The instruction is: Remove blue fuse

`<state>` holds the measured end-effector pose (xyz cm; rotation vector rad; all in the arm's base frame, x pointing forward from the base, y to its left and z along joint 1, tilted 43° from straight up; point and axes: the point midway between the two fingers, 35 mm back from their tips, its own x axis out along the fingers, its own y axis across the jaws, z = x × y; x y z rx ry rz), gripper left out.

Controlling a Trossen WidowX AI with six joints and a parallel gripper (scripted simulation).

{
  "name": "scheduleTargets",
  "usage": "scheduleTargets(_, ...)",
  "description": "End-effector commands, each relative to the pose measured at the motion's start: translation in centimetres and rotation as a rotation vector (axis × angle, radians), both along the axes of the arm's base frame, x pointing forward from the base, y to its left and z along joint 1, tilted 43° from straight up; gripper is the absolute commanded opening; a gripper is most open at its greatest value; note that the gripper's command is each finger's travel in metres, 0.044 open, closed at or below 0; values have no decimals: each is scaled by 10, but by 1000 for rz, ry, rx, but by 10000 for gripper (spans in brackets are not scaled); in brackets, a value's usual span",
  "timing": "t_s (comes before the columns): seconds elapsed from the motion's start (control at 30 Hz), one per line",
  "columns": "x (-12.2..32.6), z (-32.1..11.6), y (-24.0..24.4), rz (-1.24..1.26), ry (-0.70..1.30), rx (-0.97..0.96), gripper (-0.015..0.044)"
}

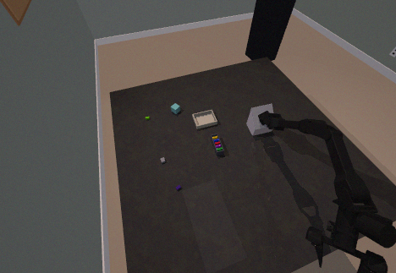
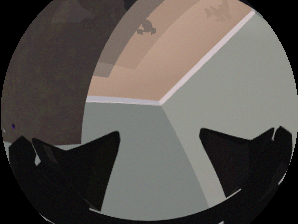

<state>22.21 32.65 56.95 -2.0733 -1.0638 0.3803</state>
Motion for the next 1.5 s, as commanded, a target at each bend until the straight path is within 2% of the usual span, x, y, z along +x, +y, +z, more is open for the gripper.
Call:
scheduleTargets(0.0, 2, -2, 0, -2, 8, -1, 374)
scheduleTargets(0.23, 78, -85, -8, -103, 332, -27, 190)
scheduleTargets(0.4, 128, -145, -37, -231, 590, 17, 73)
scheduleTargets(0.63, 169, -209, -78, -376, 863, 92, 73)
scheduleTargets(0.8, 198, -276, -130, -543, 1150, 209, 73)
scheduleTargets(1.0, 210, -353, -202, -767, 1497, 417, 73)
scheduleTargets(1.3, 177, -459, -308, -1119, 2047, 913, 73)
scheduleTargets(1.47, 128, -511, -362, -1328, 2381, 1391, 73)
